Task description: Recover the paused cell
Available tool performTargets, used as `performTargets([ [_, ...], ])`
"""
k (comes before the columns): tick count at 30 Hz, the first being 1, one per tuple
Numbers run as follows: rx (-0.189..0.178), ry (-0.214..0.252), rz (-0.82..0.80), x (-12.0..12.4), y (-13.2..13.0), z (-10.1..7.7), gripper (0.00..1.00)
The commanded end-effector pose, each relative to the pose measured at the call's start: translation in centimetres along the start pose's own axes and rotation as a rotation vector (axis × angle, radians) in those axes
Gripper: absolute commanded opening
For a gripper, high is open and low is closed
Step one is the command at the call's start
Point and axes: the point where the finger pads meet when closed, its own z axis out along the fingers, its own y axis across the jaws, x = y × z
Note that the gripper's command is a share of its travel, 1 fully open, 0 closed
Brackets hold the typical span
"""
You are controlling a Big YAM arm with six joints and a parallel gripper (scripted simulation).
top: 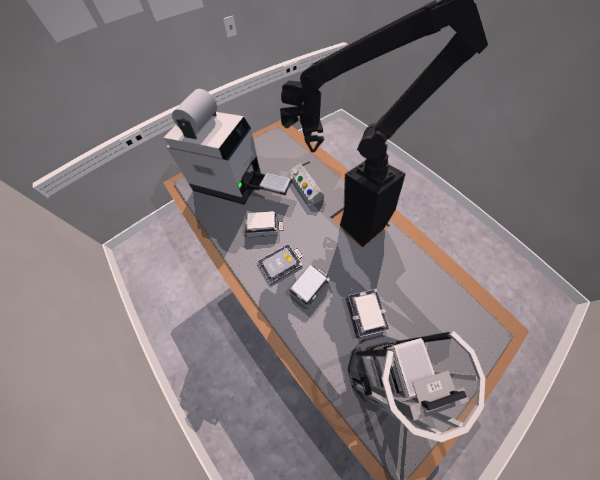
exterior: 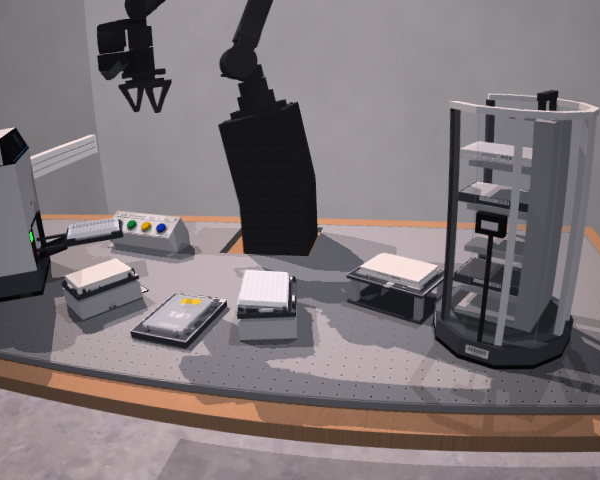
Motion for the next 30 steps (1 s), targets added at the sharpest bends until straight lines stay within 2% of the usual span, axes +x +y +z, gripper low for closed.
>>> performTargets([
  [1,0.019,-0.041,-0.096,-1.0,-0.6,-1.2,1.0],
  [11,0.023,-0.039,-0.329,-1.0,-0.6,-1.2,1.0],
  [26,0.02,-0.03,-0.319,-1.1,-0.7,-1.0,1.0],
  [27,0.0,-0.011,-0.328,-0.2,-0.1,0.6,0.98],
  [30,0.001,-0.009,-0.322,-0.1,-0.2,2.1,0.92],
])
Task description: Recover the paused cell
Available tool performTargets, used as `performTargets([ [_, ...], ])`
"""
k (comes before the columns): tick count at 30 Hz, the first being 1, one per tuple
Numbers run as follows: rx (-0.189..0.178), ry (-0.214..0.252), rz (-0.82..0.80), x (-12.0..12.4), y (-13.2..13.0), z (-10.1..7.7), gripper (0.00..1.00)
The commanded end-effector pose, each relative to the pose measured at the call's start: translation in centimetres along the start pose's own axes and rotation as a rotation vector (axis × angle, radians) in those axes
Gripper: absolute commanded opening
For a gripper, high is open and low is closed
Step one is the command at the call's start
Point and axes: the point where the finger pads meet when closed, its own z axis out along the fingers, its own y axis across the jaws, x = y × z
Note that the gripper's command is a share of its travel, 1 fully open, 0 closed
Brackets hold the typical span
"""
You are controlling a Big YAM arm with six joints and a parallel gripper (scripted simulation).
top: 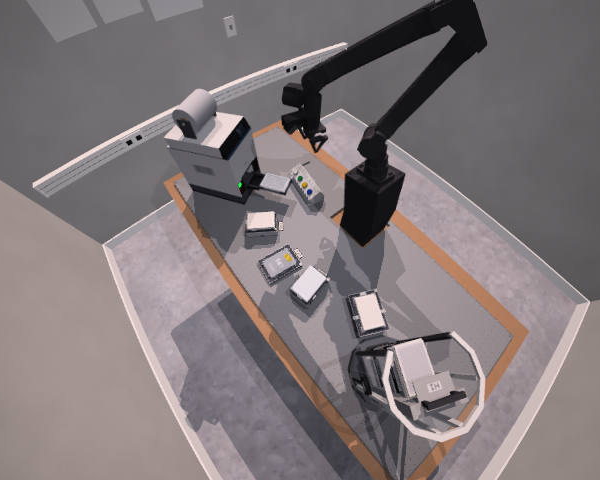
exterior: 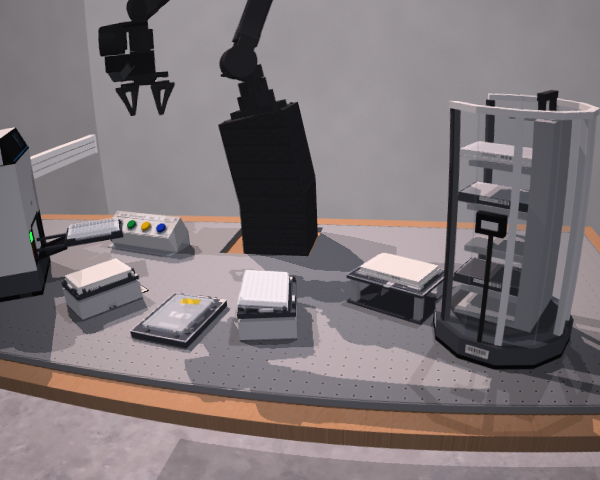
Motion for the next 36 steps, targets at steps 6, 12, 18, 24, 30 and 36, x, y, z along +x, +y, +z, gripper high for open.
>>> performTargets([
  [6,0.011,-0.009,-0.002,-0.6,-1.3,2.8,0.84],
  [12,-0.009,0.006,-0.004,0.2,-0.2,6.5,0.72],
  [18,-0.002,0.0,-0.003,-0.2,-0.7,9.3,0.6],
  [24,-0.003,0.001,-0.003,-0.1,-0.7,11.3,0.52],
  [30,-0.004,0.002,-0.003,0.0,-0.5,14.4,0.4],
  [36,0.002,-0.002,-0.003,-0.2,-0.8,17.4,0.28],
])
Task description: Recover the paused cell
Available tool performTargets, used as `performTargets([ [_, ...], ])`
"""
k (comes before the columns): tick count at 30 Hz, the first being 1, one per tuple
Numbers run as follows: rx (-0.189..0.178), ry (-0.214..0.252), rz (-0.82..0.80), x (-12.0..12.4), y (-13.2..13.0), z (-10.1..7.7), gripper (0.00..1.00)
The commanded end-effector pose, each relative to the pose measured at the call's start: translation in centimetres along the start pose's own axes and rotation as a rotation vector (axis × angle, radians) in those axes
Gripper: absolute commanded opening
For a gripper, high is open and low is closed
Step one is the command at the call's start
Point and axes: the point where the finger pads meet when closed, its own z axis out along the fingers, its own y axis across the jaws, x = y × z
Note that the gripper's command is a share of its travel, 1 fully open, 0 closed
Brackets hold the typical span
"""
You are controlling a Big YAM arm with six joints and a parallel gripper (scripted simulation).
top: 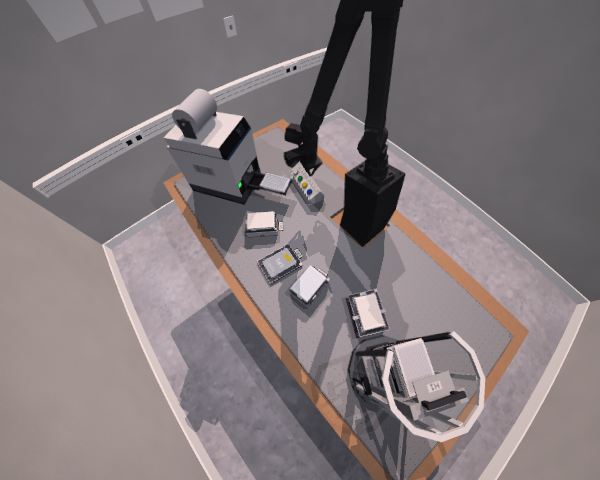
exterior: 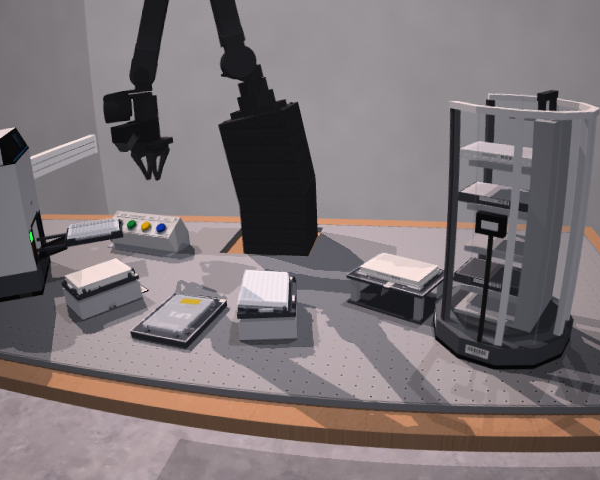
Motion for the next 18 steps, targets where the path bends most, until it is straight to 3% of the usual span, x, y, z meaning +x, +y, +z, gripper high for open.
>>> performTargets([
  [1,0.012,-0.01,0.001,-0.3,-0.9,2.0,0.26],
  [3,0.012,-0.01,0.001,-0.3,-0.9,2.0,0.26],
  [12,0.006,-0.006,0.0,0.0,-0.5,6.5,0.08],
  [15,0.001,-0.004,-0.001,0.1,-0.1,6.4,0.02],
  [18,0.03,-0.023,0.002,-0.6,-1.1,5.7,0.0],
])
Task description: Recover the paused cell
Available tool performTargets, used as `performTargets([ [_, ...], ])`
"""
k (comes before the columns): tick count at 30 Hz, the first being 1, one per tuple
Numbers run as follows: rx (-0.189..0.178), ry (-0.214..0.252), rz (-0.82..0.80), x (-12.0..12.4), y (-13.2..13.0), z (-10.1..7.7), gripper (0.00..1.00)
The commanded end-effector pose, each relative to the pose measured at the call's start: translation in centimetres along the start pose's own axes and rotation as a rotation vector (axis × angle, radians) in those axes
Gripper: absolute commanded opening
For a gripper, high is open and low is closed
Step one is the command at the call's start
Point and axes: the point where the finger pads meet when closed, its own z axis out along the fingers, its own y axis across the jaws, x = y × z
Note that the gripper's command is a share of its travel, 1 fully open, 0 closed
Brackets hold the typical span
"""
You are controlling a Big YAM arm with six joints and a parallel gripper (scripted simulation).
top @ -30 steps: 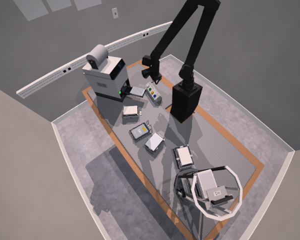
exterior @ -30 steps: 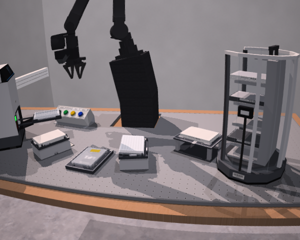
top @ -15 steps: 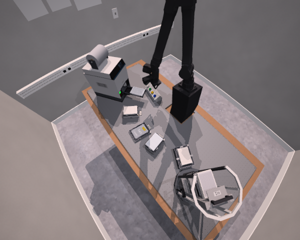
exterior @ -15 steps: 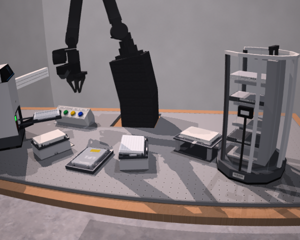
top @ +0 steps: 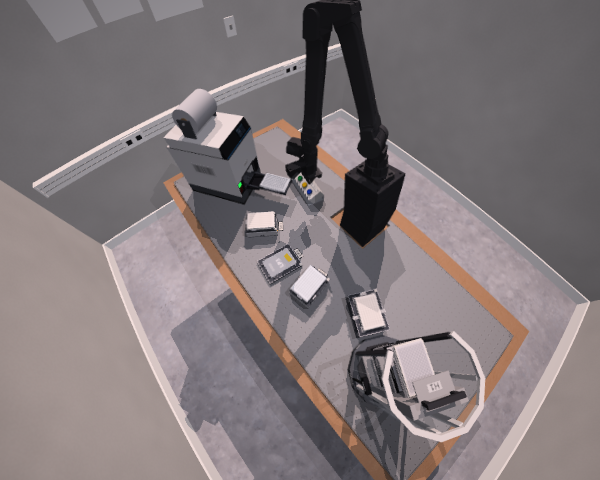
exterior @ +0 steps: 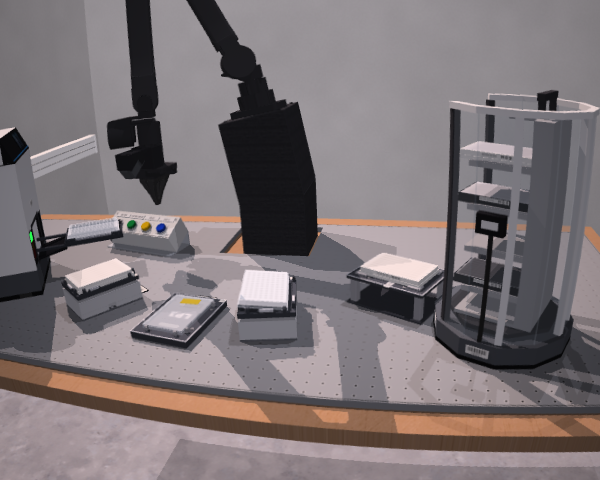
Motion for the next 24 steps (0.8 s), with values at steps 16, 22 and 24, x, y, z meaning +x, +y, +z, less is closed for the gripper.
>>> performTargets([
  [16,0.022,-0.018,0.004,-0.43,-1.19,-0.63,0.0],
  [22,0.024,-0.019,0.005,-0.47,-1.31,-0.63,0.0],
  [24,0.024,-0.019,0.005,-0.46,-1.31,-0.63,0.0],
])
